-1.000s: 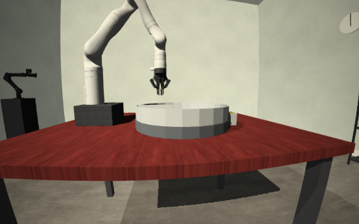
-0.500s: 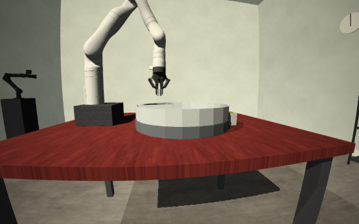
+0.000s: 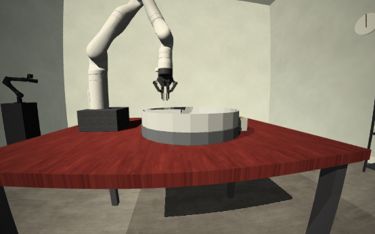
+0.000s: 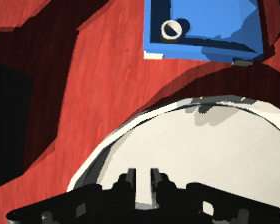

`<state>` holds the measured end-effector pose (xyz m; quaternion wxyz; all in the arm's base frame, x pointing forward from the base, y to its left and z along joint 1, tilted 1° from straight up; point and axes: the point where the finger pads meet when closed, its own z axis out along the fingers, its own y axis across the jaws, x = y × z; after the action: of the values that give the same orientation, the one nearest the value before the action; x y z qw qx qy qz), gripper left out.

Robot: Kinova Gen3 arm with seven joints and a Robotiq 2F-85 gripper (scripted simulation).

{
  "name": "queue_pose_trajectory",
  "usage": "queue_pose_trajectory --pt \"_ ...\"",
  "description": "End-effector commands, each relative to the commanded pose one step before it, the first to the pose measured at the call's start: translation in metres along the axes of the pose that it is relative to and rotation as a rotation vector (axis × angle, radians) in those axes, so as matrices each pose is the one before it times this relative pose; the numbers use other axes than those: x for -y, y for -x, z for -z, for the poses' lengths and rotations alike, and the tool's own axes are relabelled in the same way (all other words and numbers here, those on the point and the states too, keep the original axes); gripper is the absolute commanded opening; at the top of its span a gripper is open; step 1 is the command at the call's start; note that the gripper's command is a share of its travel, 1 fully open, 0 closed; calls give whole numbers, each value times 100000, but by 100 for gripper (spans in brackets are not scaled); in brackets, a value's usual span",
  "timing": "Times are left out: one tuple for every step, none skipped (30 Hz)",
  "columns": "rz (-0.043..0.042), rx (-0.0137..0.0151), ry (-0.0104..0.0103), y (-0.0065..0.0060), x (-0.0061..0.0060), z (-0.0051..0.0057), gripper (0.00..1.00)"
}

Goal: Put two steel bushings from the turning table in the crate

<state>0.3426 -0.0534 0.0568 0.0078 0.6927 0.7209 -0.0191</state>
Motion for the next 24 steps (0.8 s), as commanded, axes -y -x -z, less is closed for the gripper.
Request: queue_pose_trajectory --pt "-2066 -337 604 668 38 66 14" --pt "0 0 0 0 0 0 14" --pt "0 0 0 0 0 0 14" --pt "0 0 0 0 0 0 14" --pt "0 0 0 0 0 0 14" --pt "0 0 0 0 0 0 14" --pt "0 0 0 0 0 0 14" --pt "-1525 309 -457 991 283 -84 14" --pt "-1860 13 17 1020 226 -56 14" --pt "-1860 13 17 1024 207 -56 14" --pt "-1860 13 17 1028 188 -56 14" --pt "-1860 13 17 1031 169 -56 14" --pt "0 0 0 0 0 0 14" --pt "0 0 0 0 0 0 14" --pt "0 0 0 0 0 0 14" --pt "0 0 0 0 0 0 14" --pt "0 0 0 0 0 0 14" --pt "0 0 0 0 0 0 14" --pt "0 0 0 0 0 0 14" --pt "0 0 0 0 0 0 14" --pt "0 0 0 0 0 0 14" --pt "0 0 0 0 0 0 14" --pt "0 0 0 0 0 0 14" --pt "0 0 0 0 0 0 14"
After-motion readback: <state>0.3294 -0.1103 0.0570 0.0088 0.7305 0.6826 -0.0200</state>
